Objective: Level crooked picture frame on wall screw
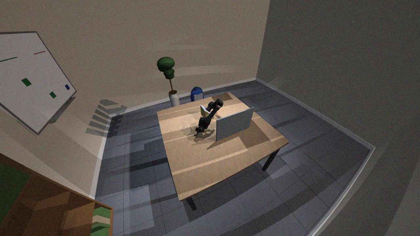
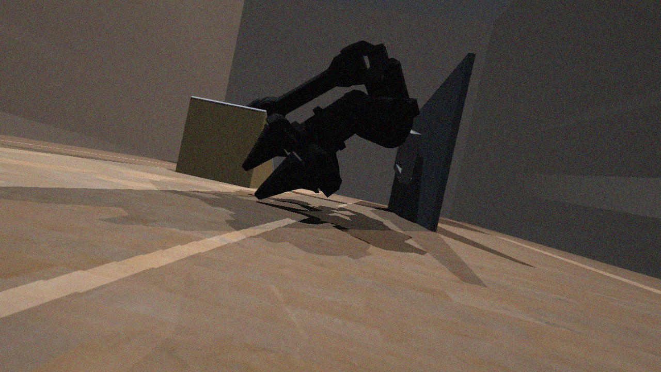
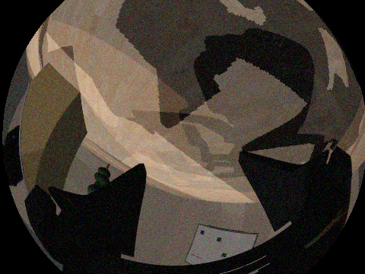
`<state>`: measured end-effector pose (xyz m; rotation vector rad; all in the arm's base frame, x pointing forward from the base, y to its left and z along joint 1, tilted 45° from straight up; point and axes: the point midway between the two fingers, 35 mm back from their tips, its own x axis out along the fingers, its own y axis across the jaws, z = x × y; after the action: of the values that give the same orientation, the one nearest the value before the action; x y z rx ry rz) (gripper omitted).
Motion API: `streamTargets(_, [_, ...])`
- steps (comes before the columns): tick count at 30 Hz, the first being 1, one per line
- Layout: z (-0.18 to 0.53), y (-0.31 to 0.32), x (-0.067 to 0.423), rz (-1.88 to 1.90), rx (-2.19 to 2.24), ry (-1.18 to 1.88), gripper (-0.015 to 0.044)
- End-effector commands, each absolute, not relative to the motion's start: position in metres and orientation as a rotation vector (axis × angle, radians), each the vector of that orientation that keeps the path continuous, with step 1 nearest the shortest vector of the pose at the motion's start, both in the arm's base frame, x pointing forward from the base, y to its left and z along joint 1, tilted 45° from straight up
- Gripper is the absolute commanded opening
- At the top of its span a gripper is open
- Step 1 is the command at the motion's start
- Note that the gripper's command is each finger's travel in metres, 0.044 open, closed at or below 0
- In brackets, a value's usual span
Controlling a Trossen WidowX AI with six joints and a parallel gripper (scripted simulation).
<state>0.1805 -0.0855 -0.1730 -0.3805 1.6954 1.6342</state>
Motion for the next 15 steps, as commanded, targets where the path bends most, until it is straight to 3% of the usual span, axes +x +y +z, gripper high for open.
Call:
streamTargets(1, [-0.172,-0.086,0.182,1.614,-0.38,1.703,0.0374])
streamTargets(6, [-0.143,-0.091,0.217,1.081,-0.318,1.825,0.026])
streamTargets(15, [-0.068,-0.093,0.276,0.138,0.066,1.646,0.026])
